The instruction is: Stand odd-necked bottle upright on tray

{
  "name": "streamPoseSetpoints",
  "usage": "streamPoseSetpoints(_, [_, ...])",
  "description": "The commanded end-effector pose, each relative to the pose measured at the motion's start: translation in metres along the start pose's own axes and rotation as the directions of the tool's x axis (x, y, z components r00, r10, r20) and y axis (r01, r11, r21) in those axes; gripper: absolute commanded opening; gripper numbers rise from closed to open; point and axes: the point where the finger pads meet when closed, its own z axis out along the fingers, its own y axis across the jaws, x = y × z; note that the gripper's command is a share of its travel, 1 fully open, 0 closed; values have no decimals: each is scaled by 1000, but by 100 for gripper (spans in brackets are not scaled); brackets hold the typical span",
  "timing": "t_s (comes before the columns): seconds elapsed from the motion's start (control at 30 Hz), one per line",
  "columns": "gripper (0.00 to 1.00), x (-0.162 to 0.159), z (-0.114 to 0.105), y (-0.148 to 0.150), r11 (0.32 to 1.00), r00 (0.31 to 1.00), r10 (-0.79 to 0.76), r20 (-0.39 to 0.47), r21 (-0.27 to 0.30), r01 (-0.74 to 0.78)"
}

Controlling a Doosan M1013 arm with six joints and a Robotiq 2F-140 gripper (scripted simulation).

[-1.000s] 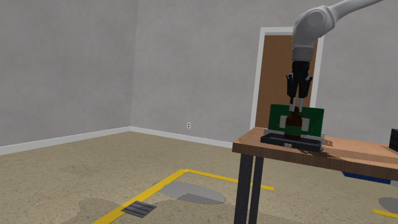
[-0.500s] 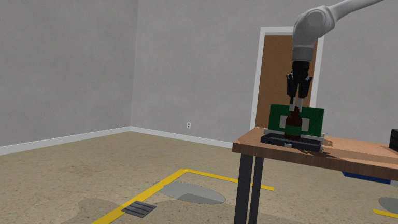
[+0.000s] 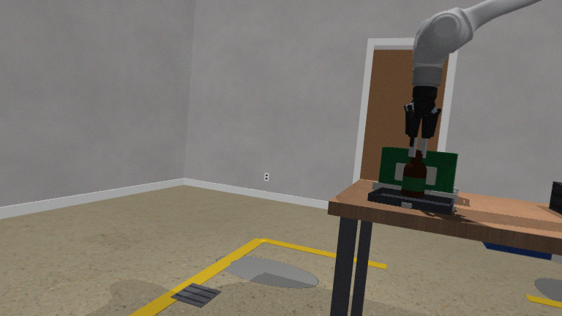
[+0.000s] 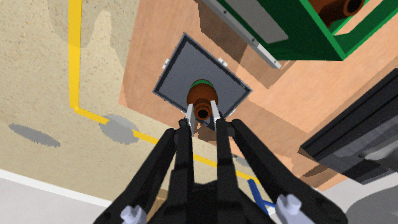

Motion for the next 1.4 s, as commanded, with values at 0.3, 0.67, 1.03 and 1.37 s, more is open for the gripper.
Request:
streamPoseSetpoints(0.3, [0,0,0,0,1000,1000,0,0,0,0])
streamPoseSetpoints(0.67, [0,0,0,0,1000,1000,0,0,0,0])
streamPoseSetpoints(1.03, [0,0,3,0,1000,1000,0,0,0,0])
streamPoseSetpoints(1.37, [0,0,7,0,1000,1000,0,0,0,0])
